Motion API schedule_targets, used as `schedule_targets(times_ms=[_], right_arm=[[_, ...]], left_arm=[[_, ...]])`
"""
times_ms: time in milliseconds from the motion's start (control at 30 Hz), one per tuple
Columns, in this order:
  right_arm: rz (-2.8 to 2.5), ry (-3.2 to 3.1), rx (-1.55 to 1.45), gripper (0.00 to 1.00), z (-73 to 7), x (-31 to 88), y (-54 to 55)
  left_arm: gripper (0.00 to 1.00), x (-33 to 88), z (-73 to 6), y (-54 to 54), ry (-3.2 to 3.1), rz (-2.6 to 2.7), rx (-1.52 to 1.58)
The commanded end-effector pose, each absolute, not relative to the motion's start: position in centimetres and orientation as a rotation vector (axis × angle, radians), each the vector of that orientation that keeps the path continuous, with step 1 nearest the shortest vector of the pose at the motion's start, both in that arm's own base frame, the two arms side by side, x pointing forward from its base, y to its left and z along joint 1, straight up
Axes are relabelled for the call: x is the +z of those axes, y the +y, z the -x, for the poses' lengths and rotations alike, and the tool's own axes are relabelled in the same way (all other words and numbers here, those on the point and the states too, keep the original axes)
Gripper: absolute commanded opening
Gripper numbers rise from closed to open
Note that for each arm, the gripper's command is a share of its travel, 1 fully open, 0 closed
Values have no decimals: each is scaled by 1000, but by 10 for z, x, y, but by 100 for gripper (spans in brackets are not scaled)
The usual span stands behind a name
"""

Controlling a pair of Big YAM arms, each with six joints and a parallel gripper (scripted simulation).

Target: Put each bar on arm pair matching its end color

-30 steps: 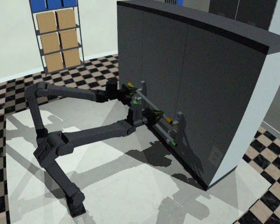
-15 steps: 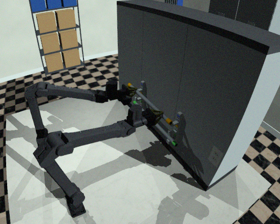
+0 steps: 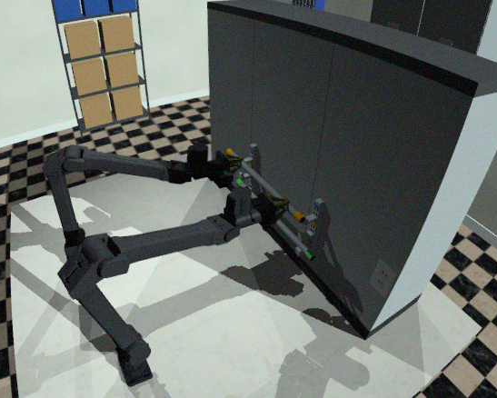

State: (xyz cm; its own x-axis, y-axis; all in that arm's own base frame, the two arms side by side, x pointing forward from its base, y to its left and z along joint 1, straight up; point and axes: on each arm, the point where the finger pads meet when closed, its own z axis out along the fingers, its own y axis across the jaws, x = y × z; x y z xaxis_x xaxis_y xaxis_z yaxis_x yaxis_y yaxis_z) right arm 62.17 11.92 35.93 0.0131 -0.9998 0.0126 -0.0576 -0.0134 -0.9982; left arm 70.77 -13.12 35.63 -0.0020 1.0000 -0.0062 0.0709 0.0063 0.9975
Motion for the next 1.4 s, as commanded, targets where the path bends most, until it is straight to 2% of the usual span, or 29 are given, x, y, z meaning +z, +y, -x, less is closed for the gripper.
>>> schedule_targets(times_ms=[0,1367], right_arm=[[1155,1174,-1223,0,-606,417,110],[1155,1174,-1223,0,-545,415,114]], left_arm=[[0,415,-691,-132,1196,-1164,1211],[0,417,-630,-127,1196,-1164,1210]])
